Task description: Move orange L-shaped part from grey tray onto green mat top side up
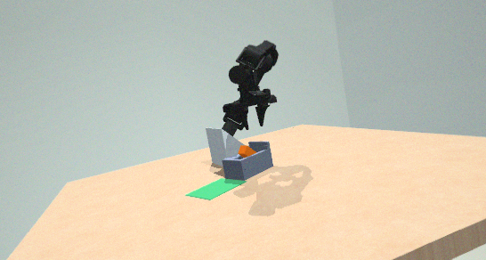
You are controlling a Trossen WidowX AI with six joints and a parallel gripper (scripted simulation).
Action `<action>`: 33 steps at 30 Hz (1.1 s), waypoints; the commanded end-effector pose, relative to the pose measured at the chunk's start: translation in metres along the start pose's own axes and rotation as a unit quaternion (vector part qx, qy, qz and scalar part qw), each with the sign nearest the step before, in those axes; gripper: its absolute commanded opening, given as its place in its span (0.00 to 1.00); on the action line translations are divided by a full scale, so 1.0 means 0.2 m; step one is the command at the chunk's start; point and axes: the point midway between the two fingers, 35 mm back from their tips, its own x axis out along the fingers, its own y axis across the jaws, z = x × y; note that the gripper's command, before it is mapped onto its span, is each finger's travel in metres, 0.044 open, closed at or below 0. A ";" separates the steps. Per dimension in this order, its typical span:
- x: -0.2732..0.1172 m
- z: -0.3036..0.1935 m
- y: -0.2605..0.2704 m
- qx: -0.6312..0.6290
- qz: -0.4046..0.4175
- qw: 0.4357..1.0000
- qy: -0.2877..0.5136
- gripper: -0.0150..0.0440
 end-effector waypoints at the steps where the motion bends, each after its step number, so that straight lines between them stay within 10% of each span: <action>1: -0.01 0.04 -0.08 0.162 -0.003 0.987 -0.001 0.73; 11: -0.02 0.13 -0.29 0.581 -0.004 0.814 0.001 0.73; 33: 0.15 0.13 -0.29 0.587 -0.003 0.810 0.001 0.73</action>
